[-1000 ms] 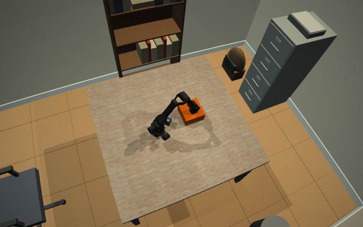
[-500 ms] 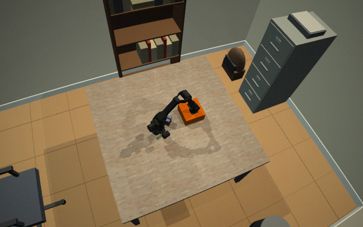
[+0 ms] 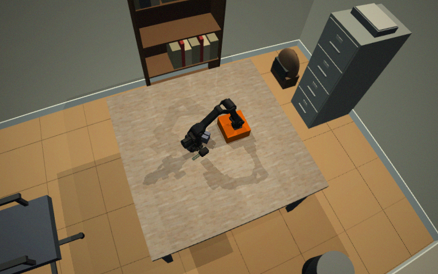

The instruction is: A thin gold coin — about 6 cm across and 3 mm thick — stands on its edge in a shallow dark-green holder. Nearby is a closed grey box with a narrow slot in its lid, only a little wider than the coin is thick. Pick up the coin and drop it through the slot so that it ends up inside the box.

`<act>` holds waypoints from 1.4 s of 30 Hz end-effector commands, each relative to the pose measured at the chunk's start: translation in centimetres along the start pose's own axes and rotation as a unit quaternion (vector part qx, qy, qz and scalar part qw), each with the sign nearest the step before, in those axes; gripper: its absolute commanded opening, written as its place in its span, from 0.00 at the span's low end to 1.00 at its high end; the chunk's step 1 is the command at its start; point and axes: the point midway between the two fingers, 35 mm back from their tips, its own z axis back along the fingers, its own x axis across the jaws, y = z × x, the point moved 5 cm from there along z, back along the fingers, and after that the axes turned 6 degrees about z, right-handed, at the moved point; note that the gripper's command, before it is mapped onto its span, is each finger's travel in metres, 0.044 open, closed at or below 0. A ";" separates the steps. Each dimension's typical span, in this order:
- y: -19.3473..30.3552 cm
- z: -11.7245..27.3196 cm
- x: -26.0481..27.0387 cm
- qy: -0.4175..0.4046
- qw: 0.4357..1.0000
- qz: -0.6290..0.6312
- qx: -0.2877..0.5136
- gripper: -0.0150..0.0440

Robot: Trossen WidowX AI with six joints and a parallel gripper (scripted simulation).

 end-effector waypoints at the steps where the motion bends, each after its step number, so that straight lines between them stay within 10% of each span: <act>1: -0.1 0.5 0.0 -0.001 1.000 -0.010 -0.003 0.25; 42: 0.5 0.7 -1.4 -0.001 0.850 -0.527 -0.002 0.25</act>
